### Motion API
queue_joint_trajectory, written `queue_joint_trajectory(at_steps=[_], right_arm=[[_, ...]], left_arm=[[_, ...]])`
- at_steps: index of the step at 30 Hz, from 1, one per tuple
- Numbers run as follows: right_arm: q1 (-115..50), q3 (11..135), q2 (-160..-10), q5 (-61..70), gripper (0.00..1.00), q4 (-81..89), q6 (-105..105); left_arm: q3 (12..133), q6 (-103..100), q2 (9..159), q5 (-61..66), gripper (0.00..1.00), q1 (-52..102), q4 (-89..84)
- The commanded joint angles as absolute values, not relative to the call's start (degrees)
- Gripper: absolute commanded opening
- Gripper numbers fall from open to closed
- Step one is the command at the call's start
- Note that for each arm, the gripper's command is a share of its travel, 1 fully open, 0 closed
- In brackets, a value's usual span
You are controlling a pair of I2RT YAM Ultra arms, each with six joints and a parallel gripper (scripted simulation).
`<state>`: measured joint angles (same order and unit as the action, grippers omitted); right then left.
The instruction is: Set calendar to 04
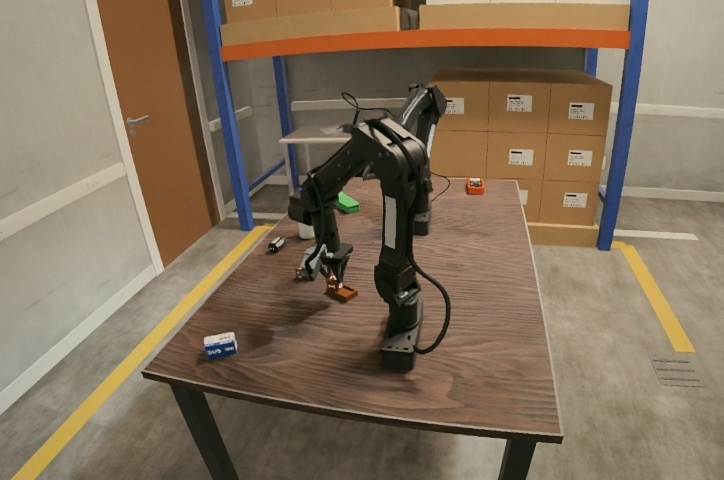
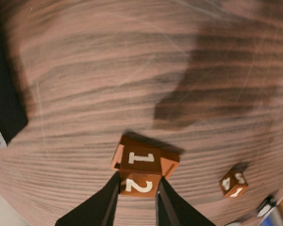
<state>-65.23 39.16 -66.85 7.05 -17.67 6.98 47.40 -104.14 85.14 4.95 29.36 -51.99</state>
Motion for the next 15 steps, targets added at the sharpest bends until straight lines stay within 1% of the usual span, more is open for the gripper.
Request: queue_joint_trajectory(at_steps=[1,15], right_arm=[[-65.3,40.9,-66.6,6.9,1.00,-19.3,7.0],[-65.3,40.9,-66.6,6.9,1.00,-19.3,7.0]], left_arm=[[48.9,-94.7,84.4,4.1,0.26,29.6,-53.6],[50.1,-61.0,86.1,2.4,0.26,31.1,-54.6]])
